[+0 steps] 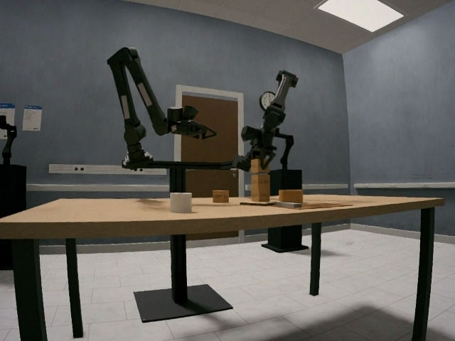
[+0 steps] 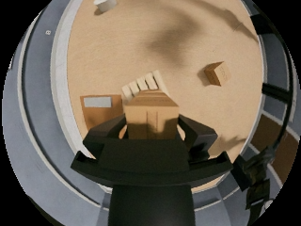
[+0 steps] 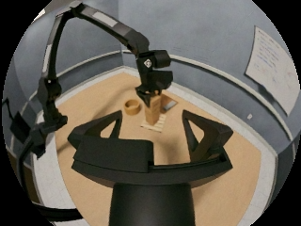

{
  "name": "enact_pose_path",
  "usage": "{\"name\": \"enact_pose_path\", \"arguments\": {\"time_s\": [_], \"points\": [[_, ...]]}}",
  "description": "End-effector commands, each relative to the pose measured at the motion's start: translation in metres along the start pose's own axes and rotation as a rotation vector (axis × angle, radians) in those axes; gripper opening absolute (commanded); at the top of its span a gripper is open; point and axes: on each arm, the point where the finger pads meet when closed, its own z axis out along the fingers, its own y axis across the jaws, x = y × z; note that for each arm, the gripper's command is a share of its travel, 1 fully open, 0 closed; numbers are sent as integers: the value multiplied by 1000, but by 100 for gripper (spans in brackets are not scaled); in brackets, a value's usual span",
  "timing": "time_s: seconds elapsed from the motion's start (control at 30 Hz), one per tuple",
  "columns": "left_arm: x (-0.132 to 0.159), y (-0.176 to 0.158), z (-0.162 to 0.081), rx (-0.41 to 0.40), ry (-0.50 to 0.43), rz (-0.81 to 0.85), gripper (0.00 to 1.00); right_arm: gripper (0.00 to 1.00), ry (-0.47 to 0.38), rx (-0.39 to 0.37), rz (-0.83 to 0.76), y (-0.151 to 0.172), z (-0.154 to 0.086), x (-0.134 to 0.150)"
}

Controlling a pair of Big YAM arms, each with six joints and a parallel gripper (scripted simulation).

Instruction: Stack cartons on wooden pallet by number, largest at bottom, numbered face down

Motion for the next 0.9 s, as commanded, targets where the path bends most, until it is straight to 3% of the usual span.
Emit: {"name": "enact_pose_path", "arguments": {"time_s": [0.0, 0.57, 0.63, 0.67, 0.87], "points": [[7, -1, 10, 10, 5, 2, 50, 100, -13, 5, 13, -1, 2, -5], [5, 0, 8, 5, 1, 8, 50, 100, -13, 5, 13, -1, 2, -5], [0, 3, 3, -6, -5, 3, 73, 100, -13, 5, 13, -1, 2, -5], [0, 3, 3, -6, -5, 3, 79, 100, -13, 5, 13, -1, 2, -5], [-13, 6, -17, -53, -30, -3, 79, 100, -13, 5, 13, -1, 2, -5]]}}
